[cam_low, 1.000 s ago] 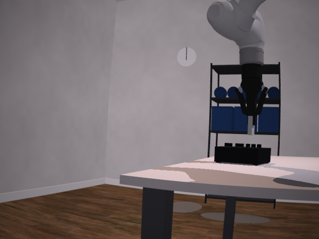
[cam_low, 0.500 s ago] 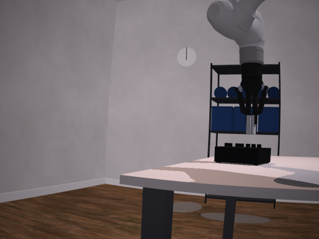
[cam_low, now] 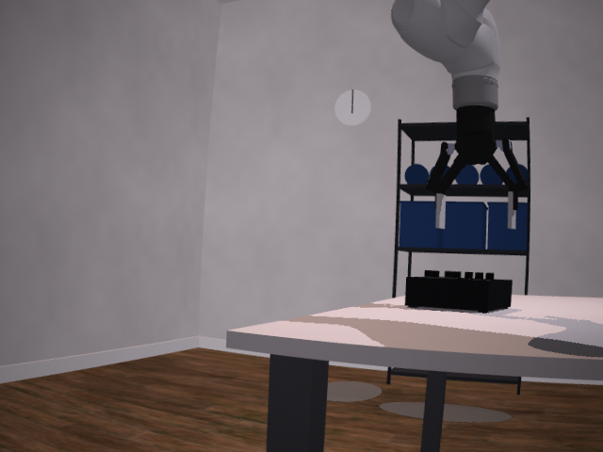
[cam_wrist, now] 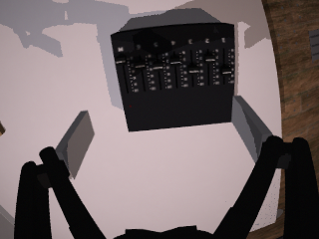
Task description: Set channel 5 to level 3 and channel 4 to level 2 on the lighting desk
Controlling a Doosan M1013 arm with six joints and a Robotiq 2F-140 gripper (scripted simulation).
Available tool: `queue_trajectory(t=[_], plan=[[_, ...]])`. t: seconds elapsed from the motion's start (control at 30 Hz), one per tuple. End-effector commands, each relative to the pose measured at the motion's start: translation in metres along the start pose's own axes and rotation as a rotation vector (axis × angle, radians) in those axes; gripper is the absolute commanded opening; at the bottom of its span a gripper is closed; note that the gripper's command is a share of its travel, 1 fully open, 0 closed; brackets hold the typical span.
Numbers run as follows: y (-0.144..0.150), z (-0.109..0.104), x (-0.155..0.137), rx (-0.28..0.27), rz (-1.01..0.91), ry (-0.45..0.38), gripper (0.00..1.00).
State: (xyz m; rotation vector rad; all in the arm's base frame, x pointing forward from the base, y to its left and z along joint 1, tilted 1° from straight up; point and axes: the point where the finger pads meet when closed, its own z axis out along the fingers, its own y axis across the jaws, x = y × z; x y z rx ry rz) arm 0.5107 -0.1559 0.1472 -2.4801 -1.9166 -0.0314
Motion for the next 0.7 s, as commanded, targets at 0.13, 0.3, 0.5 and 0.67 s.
queue_trajectory(t=[0.13,0.3,0.5,0.67], plan=[[0.000,-0.020,0.000,0.000,0.000,0.000,1.00],[0.000,-0.035,0.000,0.000,0.000,0.000,1.00],[0.000,-0.041,0.000,0.000,0.000,0.000,1.00],[0.000,-0.041,0.000,0.000,0.000,0.000,1.00]])
